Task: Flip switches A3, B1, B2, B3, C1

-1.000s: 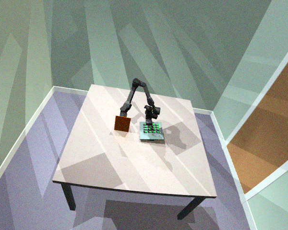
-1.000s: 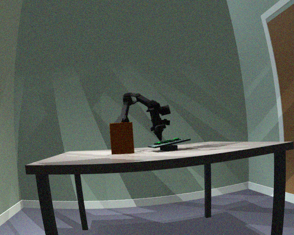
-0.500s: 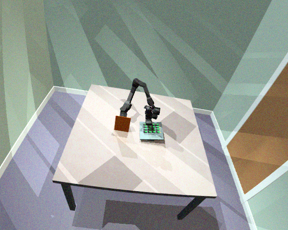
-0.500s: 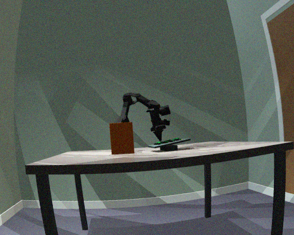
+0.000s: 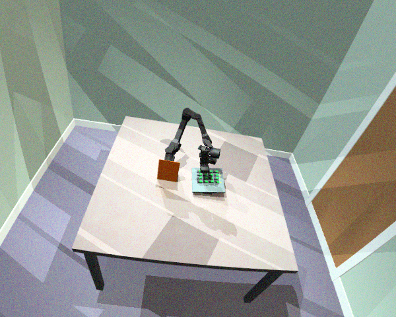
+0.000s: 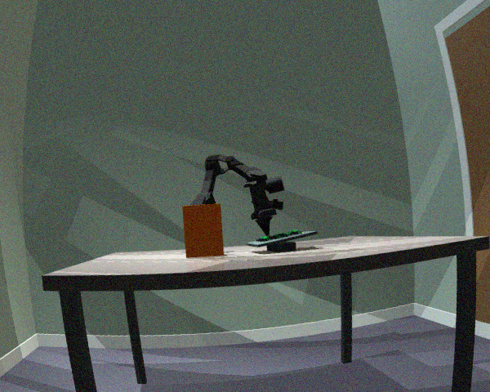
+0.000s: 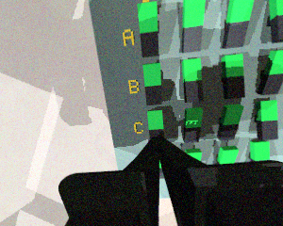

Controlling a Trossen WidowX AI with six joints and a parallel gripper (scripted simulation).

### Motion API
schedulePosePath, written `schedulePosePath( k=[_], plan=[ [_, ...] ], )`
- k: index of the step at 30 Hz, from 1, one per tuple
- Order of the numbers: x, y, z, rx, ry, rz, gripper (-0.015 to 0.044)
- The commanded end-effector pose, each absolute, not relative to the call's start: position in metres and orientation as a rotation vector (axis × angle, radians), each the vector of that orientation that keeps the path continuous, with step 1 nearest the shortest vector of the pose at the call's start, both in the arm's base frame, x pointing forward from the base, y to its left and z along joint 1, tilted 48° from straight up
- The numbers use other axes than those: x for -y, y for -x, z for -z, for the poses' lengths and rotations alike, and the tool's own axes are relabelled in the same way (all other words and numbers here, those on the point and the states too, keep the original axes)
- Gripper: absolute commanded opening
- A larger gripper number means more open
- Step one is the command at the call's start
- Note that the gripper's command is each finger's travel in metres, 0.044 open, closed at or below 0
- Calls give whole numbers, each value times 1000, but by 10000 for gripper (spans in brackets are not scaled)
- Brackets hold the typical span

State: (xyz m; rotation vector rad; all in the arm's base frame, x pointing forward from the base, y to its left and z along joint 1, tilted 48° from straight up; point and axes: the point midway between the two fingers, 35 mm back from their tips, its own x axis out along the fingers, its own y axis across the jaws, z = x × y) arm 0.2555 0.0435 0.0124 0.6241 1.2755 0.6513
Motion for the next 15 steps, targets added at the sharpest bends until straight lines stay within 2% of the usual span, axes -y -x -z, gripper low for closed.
schedulePosePath(
  k=[1,15],
  plan=[
    [-44,-255,-12,-1278,-634,-650,0],
    [-46,-256,-10,-1278,-634,-650,0]
  ],
)
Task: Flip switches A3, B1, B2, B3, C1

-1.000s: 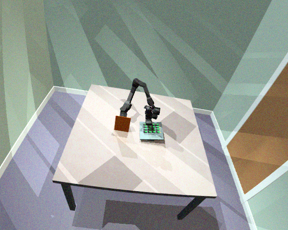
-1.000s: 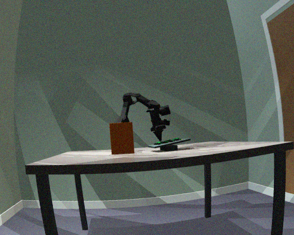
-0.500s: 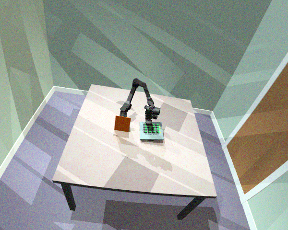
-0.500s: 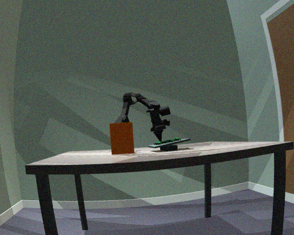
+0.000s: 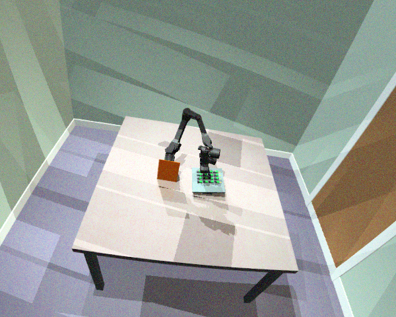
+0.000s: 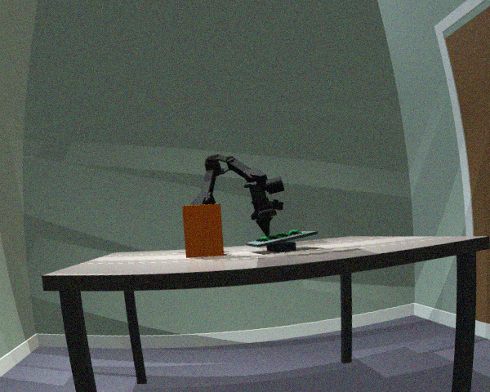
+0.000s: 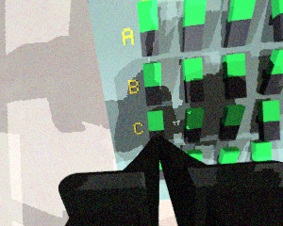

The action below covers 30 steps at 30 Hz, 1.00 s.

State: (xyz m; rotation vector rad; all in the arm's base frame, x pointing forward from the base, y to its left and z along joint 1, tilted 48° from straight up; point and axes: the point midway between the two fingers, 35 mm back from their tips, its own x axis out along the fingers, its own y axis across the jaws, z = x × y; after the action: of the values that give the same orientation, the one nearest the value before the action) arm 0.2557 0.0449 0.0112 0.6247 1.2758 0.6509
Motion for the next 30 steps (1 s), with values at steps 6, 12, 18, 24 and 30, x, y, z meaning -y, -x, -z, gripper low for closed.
schedulePosePath(
  k=[6,12,18,24,30],
  plan=[
    [-46,-256,-10,-1278,-634,-650,0],
    [-47,-256,-9,-1278,-634,-650,0],
    [-48,-256,-9,-1278,-634,-650,0],
    [-41,-256,-14,-1280,-622,-649,0],
    [1,-248,-51,-1304,-625,-658,0]
  ],
)
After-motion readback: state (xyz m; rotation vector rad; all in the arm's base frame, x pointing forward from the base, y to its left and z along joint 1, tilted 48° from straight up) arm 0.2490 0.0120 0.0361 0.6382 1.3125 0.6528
